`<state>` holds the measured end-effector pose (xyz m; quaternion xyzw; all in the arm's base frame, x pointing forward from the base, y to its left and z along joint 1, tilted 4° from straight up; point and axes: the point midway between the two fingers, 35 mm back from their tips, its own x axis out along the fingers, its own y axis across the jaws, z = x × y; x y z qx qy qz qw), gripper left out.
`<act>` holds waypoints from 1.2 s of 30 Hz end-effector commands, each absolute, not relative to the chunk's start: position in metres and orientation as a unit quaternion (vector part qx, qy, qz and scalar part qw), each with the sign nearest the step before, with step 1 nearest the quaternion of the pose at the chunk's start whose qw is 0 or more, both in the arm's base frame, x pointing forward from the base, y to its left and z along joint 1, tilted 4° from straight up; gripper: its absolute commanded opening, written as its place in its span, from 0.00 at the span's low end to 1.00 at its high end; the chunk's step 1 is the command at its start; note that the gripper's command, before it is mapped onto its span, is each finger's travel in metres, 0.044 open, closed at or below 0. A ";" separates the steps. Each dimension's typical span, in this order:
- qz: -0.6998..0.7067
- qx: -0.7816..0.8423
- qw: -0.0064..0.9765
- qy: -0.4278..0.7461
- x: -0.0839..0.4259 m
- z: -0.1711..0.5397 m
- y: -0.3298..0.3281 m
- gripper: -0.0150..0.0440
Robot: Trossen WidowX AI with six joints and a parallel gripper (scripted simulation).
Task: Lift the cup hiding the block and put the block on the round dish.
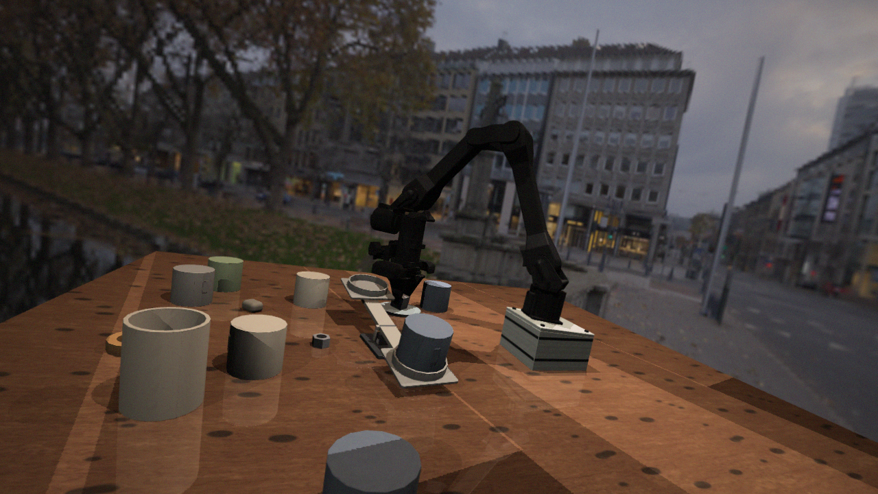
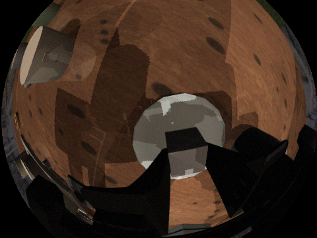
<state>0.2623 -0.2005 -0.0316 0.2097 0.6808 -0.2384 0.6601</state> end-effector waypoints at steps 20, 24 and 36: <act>-0.267 0.227 0.680 0.644 0.276 -0.015 -0.214 1.00; -0.259 0.222 0.674 0.655 0.273 -0.004 -0.210 1.00; -0.240 0.211 0.661 0.679 0.266 0.054 -0.198 1.00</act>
